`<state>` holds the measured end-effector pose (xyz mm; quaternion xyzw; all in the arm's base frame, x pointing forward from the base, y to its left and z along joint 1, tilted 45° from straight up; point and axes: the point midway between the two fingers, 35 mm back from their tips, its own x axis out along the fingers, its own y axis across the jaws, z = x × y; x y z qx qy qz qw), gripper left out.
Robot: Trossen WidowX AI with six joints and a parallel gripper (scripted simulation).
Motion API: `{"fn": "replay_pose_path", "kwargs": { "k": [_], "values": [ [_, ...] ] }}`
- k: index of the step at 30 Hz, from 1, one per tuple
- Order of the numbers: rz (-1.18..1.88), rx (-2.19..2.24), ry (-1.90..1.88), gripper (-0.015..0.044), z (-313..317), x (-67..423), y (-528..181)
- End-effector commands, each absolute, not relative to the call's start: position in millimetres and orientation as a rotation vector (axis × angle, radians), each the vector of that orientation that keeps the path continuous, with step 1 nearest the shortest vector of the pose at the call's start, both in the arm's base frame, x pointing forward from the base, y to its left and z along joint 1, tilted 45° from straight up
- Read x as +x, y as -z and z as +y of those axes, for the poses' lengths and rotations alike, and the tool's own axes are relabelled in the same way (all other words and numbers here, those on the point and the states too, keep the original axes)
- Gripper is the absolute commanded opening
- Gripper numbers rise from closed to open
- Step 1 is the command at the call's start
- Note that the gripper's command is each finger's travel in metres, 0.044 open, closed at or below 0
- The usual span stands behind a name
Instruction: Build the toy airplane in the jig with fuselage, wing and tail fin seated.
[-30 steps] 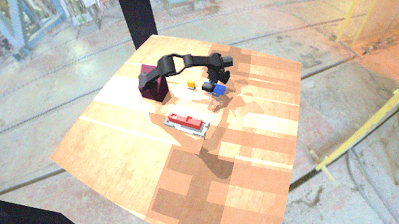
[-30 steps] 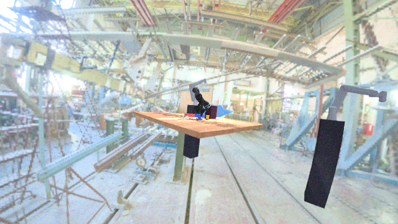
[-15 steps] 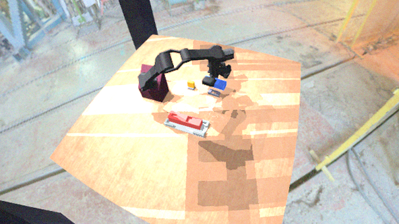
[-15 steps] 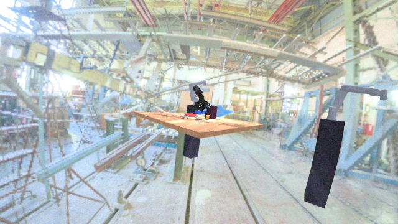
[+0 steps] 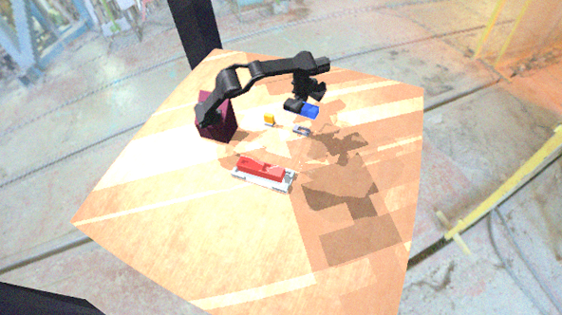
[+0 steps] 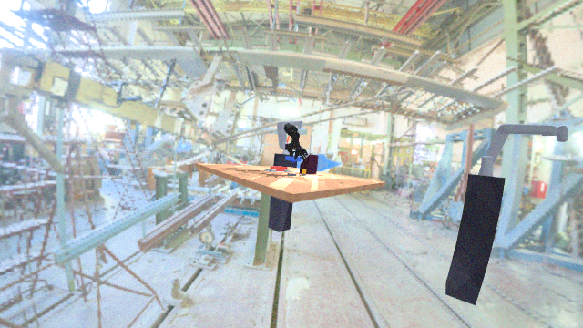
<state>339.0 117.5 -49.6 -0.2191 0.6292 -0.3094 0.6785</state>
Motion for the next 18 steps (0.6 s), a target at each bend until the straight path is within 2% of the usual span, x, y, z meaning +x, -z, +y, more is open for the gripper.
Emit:
{"fn": "replay_pose_path", "kwargs": {
  "k": [1,18],
  "values": [
    [1.413,-0.482,0.697,0.0,127,338,39],
    [1.334,-0.32,0.819,0.0,102,342,9]
  ]
}}
